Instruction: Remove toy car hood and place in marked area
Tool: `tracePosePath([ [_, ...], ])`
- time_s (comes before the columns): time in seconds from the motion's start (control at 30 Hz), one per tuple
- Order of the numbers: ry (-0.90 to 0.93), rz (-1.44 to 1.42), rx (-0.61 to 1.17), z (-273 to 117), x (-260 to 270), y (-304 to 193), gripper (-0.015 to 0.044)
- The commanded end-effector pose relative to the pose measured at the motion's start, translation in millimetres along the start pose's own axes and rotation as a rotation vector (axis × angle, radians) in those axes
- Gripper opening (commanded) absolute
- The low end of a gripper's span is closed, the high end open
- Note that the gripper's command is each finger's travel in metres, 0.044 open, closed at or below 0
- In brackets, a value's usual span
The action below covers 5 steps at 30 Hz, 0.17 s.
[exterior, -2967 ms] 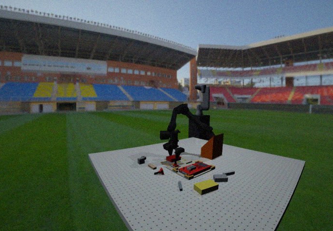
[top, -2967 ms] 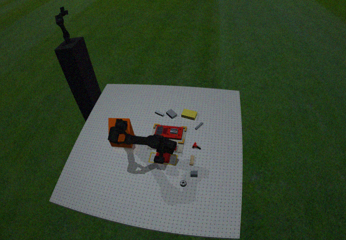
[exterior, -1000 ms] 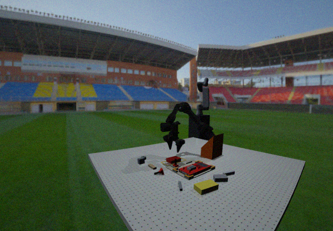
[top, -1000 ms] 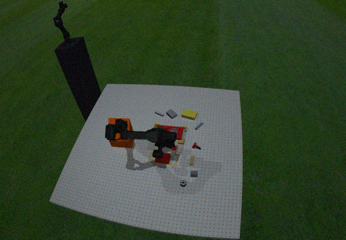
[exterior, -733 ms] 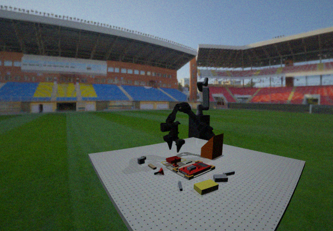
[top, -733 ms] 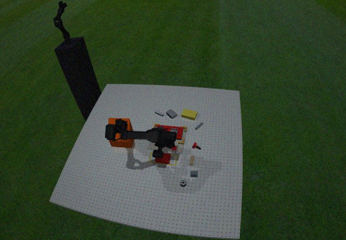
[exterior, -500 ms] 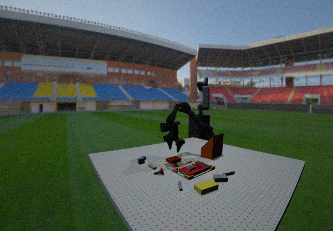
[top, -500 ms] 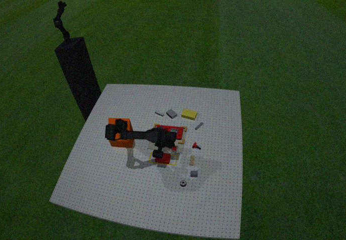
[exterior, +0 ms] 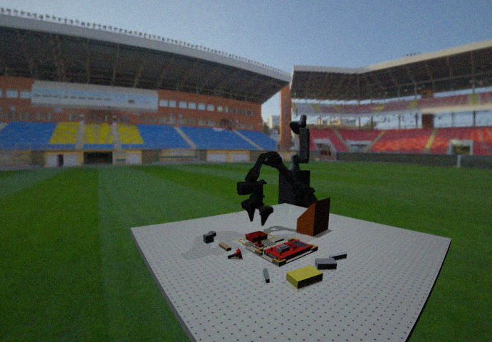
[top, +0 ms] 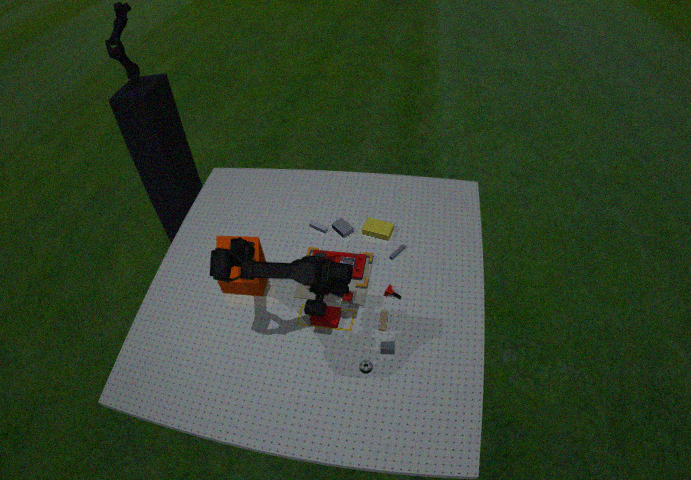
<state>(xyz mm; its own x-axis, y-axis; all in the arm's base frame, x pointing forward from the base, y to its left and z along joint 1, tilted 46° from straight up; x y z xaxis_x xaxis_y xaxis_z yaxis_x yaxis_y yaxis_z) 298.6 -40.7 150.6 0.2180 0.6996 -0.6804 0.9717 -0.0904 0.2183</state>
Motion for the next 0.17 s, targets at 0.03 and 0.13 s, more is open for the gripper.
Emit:
tracePosePath([
  [0.03, -0.005, 0.005, -0.003, -0.9, -0.9, 0.7, 0.0440],
  [0.13, -0.005, 0.005, -0.003, -0.9, -0.9, 0.7, 0.0440],
])
Point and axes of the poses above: the point midway between the two fingers, 35 mm back from their tips, its own z axis out along the fingers, its own x axis across the jaws, y = z × x, the point moved 9 cm from there along -z, back along the fingers, and after that the axes turned 11 degrees about z, right-handed, at the moved point
